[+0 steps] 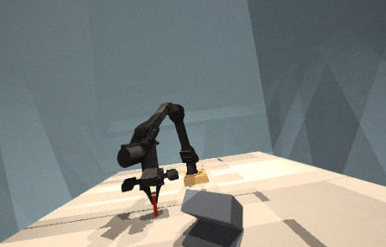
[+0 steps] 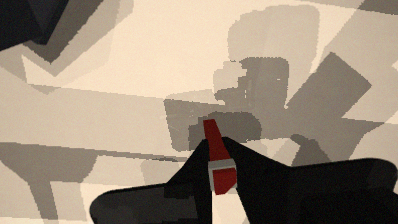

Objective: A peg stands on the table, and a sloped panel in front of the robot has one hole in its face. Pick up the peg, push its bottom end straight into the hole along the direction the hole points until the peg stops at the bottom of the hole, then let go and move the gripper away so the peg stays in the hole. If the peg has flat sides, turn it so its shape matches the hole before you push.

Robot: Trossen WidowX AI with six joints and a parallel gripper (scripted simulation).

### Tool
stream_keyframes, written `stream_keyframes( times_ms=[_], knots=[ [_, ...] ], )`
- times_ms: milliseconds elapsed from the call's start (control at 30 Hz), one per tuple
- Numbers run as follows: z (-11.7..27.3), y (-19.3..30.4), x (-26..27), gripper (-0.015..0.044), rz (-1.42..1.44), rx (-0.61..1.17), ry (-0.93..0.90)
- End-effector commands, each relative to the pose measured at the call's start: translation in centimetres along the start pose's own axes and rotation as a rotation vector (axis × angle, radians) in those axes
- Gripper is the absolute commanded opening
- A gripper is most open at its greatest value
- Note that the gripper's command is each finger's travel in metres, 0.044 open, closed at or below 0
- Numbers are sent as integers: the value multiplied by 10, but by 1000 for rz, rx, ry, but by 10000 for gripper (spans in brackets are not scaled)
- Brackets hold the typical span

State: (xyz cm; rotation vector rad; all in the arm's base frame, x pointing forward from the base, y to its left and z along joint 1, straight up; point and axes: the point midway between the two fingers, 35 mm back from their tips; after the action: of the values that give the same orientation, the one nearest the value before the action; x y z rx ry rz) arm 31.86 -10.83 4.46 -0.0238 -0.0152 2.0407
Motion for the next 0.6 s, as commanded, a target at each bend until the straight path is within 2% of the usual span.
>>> stream_keyframes(
  times_ms=[0, 567],
  knots=[
    [6, -1, -1, 0, 0, -1, 1],
    [70, -4, -2, 0, -3, 3, 4]
  ],
)
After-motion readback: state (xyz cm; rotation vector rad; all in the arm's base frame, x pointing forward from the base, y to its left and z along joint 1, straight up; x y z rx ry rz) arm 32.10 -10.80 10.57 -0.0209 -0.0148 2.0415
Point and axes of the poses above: the point midway between the two fingers, 35 mm back from their tips, its own z axis back along the fingers, its own x axis across the jaws, y = z × x, and after that the axes turned 6 degrees about z, right-handed
